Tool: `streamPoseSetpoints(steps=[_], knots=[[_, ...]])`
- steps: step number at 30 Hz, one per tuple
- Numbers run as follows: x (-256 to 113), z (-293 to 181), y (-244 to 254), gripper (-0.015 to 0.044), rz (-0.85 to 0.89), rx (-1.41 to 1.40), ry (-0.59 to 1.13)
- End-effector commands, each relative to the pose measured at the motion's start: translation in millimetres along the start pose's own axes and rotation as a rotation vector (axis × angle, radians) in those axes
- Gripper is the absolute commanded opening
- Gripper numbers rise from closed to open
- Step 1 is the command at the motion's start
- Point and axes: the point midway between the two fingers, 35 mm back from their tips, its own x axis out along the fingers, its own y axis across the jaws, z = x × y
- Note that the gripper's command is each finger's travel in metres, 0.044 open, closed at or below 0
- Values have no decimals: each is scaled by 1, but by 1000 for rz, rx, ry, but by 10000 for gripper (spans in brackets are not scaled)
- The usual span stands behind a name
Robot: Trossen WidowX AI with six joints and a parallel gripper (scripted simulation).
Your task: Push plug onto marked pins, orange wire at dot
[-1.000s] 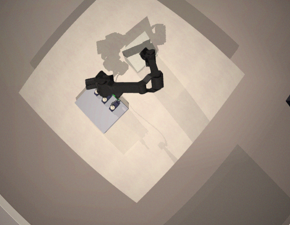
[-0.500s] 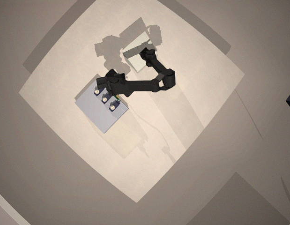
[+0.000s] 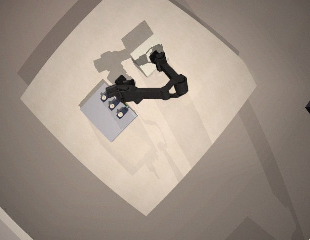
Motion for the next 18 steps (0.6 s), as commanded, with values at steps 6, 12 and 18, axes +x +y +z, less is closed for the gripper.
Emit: streamPoseSetpoints(steps=[6,12,18], knots=[[-1,29,0,0,1,-4,-7],[-1,34,0,0,1,-4,-7],[-2,37,1,0,2,-4,-7]])
